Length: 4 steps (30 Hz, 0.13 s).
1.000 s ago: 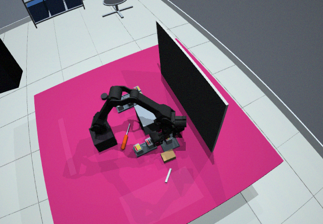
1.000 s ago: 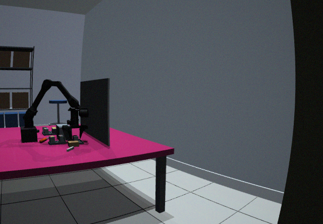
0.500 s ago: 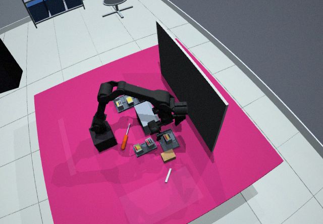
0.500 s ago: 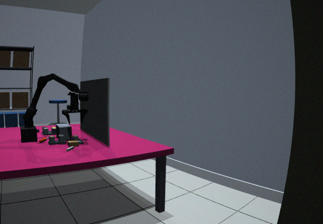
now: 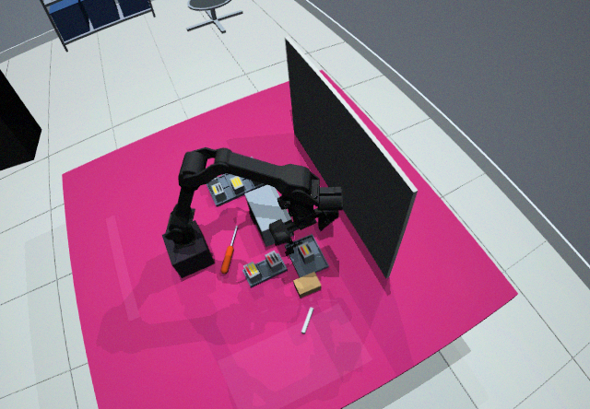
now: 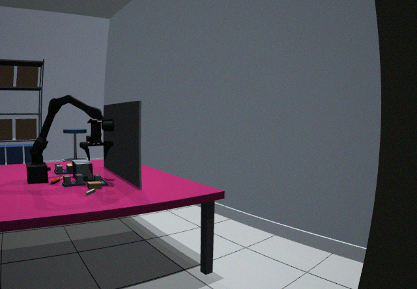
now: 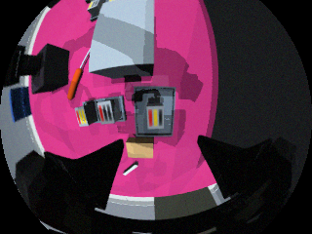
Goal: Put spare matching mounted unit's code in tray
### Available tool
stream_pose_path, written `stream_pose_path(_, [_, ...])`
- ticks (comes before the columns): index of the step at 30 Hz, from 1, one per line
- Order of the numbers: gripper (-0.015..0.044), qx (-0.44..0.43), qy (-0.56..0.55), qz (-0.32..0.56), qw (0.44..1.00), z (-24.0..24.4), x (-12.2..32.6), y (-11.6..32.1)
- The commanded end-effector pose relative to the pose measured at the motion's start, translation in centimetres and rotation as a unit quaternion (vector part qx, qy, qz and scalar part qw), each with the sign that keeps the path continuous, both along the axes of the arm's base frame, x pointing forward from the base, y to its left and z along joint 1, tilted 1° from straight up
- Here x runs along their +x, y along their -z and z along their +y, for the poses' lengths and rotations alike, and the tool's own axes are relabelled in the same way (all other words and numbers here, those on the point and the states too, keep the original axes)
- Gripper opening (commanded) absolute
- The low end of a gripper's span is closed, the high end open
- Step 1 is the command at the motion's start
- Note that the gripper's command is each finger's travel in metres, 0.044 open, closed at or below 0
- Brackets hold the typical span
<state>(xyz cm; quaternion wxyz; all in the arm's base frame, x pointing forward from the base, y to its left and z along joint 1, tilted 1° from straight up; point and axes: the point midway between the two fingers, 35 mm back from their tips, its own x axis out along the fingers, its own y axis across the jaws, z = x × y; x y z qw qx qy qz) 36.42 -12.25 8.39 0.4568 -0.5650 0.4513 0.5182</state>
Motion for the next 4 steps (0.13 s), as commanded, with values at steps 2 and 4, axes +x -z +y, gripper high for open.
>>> stream_pose_path(2, [0.044, -0.001, 0.0, -0.002, 1.0, -0.02, 0.06, -0.03])
stream_pose_path(4, [0.044, -0.001, 0.0, -0.002, 1.0, -0.02, 0.06, -0.03])
